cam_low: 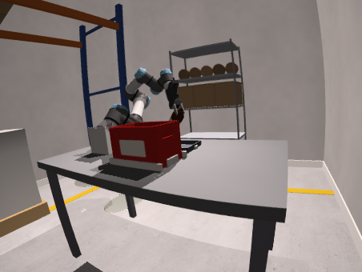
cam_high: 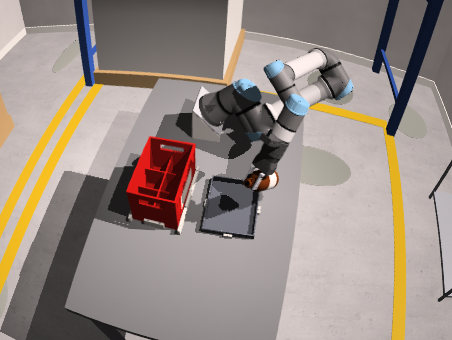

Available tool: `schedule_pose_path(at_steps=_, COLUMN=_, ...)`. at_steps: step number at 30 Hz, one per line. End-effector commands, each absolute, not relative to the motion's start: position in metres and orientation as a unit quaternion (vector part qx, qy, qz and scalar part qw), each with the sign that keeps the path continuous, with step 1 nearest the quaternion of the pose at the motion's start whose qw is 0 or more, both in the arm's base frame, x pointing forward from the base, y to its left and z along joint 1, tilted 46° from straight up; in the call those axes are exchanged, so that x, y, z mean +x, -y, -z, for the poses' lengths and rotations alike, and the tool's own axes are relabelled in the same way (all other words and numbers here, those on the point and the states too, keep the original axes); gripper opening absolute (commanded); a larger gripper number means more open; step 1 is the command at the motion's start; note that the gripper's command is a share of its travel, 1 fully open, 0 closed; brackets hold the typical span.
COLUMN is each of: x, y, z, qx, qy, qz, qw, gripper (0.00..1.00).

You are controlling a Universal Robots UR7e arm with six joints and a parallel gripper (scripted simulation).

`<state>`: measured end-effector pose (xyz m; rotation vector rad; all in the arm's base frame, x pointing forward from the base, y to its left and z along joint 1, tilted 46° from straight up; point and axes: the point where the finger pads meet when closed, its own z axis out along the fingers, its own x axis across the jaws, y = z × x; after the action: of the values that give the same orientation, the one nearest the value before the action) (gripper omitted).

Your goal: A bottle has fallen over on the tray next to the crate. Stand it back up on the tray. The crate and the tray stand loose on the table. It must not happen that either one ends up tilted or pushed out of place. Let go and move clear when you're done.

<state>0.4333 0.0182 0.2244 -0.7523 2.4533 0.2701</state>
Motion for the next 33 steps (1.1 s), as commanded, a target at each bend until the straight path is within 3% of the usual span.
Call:
schedule_pose_path(at_steps=1, x=0.4327, y=-0.0193, z=-0.2237, qx=-0.277, qy=-0.915, qz=-0.085, qw=0.28, gripper=0.0)
schedule_pose_path(at_steps=33, x=0.4324, y=-0.0198, z=-0.2252, qx=-0.257, qy=-0.918, qz=-0.028, qw=0.299, gripper=0.0)
